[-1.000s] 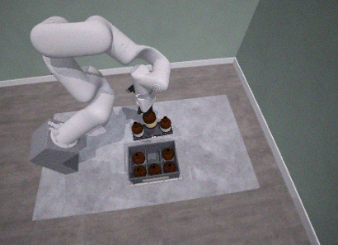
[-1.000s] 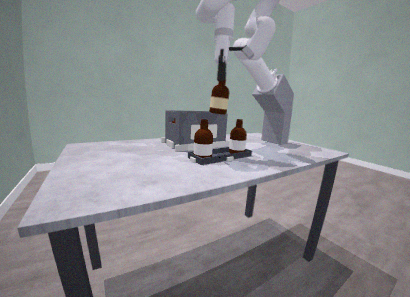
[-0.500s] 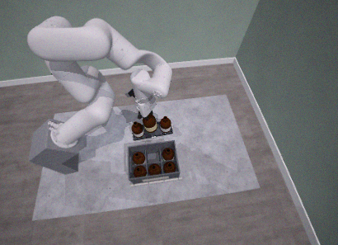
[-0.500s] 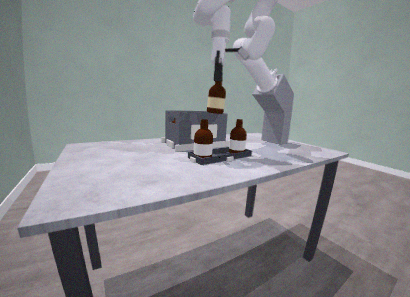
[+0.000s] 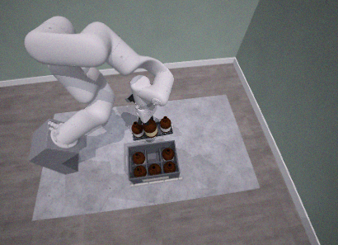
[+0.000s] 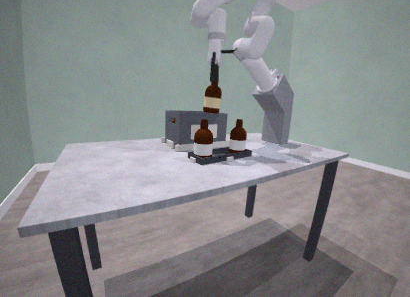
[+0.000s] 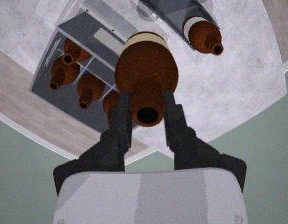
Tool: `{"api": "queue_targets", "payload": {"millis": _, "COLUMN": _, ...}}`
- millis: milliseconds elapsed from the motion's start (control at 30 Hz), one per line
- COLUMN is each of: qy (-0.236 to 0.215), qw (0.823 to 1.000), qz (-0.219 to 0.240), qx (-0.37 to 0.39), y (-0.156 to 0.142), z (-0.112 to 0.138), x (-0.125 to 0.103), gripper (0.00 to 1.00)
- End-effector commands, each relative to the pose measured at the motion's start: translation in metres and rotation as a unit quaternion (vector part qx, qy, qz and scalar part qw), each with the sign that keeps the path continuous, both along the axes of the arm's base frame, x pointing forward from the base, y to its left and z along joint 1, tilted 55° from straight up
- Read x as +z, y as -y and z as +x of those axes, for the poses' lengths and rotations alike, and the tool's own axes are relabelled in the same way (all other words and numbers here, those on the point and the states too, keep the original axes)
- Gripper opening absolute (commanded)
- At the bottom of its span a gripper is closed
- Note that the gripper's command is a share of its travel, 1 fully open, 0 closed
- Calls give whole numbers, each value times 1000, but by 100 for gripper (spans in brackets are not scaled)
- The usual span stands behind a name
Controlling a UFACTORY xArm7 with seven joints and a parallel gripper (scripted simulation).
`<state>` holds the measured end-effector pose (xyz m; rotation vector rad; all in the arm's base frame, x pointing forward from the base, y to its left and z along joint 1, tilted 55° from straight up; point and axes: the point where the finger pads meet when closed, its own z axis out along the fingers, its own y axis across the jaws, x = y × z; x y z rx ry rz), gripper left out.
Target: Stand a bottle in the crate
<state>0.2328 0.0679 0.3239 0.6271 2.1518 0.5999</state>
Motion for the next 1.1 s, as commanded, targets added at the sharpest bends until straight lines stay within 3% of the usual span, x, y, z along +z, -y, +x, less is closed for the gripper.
{"api": "queue_targets", "payload": {"millis": 0, "qy": 1, "qw": 1000, "qz": 0, "qx": 0, "y": 10, "z": 2, "x": 0, "gripper": 0}}
{"api": "queue_targets", "payload": {"millis": 1067, "qy": 1, "qw": 1000, "qz": 0, "qx": 0, "y": 70, "z": 13, "x": -7, "gripper": 0}}
